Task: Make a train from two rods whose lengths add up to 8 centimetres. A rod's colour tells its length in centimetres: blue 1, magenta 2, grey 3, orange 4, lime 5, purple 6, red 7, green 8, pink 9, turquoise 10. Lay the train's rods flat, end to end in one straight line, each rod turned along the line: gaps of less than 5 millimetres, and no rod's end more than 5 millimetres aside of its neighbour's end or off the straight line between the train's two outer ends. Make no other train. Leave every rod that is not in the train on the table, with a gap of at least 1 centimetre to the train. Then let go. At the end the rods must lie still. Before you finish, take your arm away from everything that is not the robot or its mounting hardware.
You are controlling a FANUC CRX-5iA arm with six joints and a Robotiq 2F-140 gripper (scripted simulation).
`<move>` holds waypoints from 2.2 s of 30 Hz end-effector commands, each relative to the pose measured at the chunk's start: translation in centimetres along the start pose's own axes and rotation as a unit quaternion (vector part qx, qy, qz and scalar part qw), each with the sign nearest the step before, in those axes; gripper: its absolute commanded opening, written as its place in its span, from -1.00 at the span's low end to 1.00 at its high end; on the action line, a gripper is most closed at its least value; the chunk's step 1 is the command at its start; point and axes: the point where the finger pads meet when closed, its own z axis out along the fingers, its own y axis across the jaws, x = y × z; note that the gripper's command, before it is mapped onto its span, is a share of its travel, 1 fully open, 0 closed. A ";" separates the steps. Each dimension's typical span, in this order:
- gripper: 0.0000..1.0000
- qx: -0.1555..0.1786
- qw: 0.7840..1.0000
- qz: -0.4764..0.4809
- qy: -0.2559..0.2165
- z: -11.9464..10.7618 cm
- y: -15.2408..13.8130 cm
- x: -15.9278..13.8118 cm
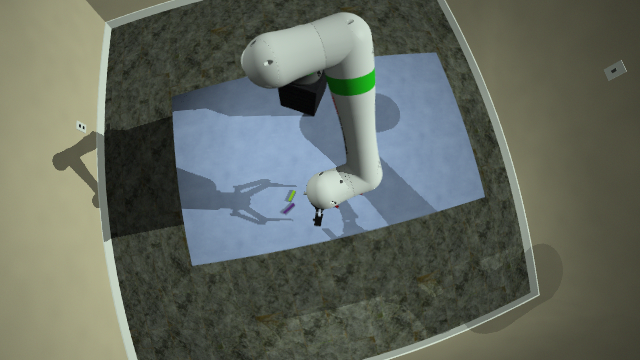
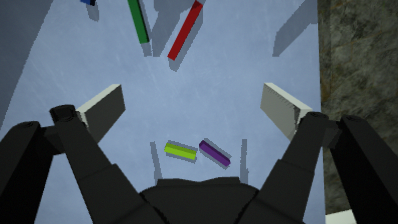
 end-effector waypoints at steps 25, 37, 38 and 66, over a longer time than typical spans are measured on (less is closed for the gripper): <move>1.00 -0.003 0.972 0.234 -0.002 -0.1 0.1 -9.9; 1.00 -0.003 0.972 0.234 -0.002 -0.1 0.1 -9.9; 1.00 -0.003 0.972 0.234 -0.002 -0.1 0.1 -9.9; 1.00 -0.003 0.972 0.234 -0.002 -0.1 0.1 -9.9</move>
